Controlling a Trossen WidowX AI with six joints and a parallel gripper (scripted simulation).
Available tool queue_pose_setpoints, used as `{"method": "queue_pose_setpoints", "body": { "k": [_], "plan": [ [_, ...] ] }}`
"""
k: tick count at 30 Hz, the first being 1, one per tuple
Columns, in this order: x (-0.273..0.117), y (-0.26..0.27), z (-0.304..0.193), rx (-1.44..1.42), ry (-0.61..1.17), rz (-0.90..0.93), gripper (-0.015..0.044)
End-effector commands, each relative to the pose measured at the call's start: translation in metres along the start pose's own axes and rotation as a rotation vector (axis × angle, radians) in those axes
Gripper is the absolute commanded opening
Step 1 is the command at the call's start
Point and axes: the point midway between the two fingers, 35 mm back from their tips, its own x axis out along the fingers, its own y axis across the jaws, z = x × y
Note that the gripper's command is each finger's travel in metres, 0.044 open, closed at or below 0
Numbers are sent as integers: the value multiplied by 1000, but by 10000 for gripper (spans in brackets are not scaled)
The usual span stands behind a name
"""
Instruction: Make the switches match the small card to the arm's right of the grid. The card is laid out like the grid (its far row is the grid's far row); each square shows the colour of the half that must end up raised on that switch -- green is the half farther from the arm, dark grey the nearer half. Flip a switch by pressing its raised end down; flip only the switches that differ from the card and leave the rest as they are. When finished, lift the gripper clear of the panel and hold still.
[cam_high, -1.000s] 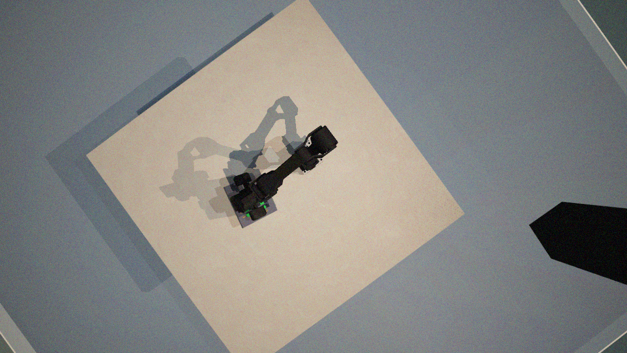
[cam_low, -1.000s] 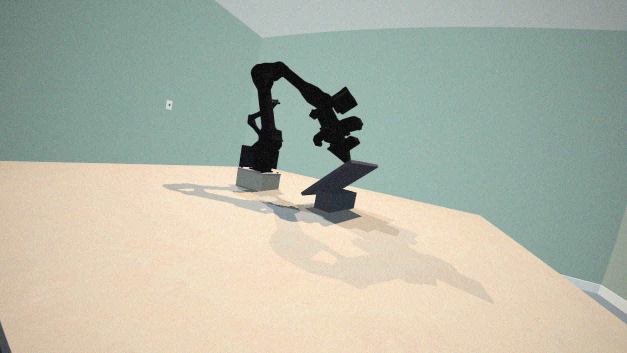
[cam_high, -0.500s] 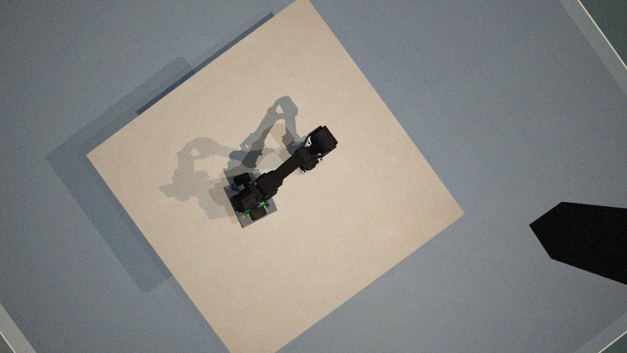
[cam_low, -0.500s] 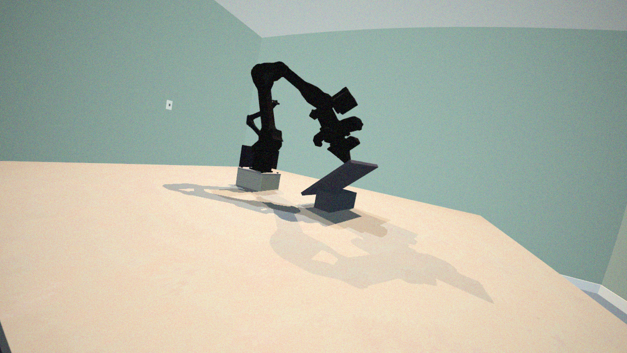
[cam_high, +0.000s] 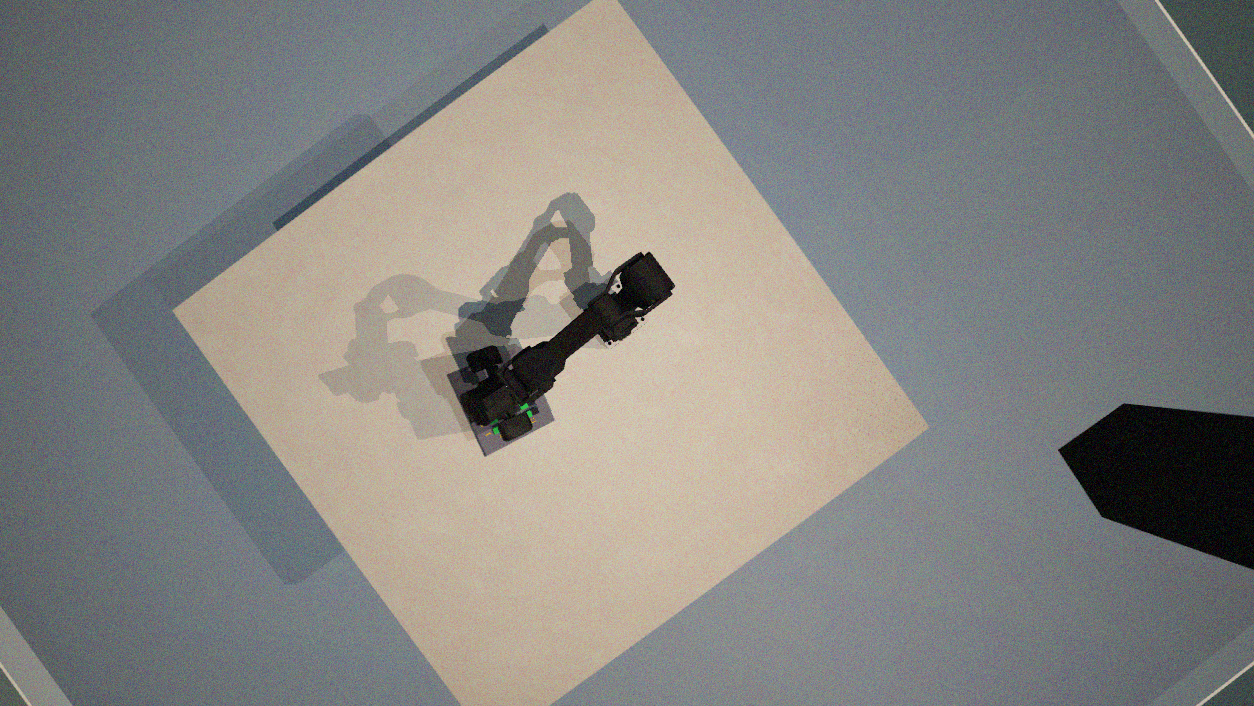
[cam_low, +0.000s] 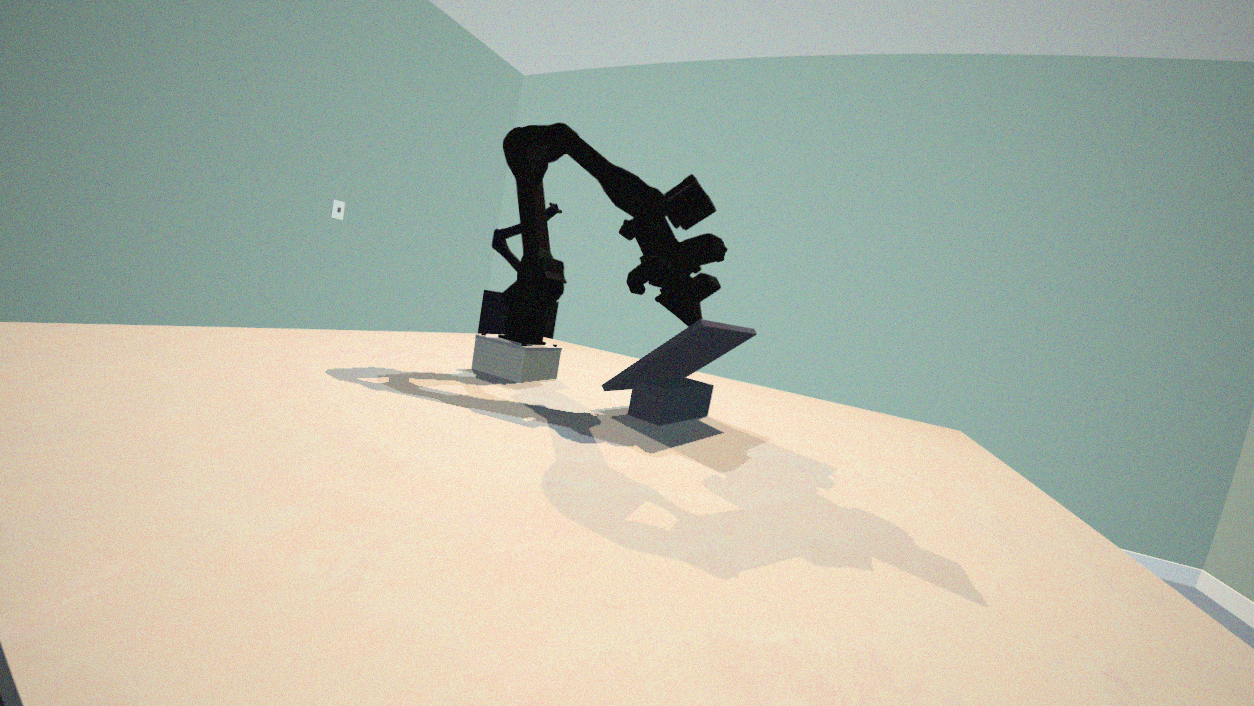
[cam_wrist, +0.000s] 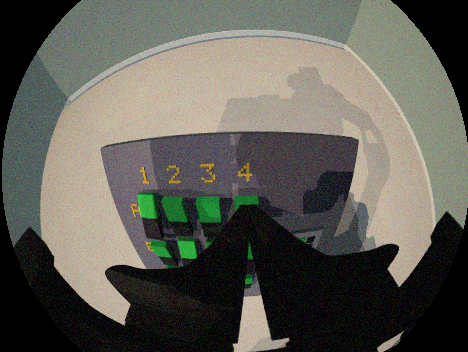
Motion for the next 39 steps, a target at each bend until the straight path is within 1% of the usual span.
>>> {"method": "queue_pose_setpoints", "body": {
  "k": [1, 30, 32, 37, 39],
  "plan": [
    [1, 0, 0, -4, 1, 3, 0],
    [5, 0, 0, -4, 1, 3, 0],
    [-3, 0, 1, 0, -3, 0, 0],
    [-54, 1, -2, -4, -20, 3, 0],
    [-60, 0, -3, -4, -22, 4, 0]
  ]
}}
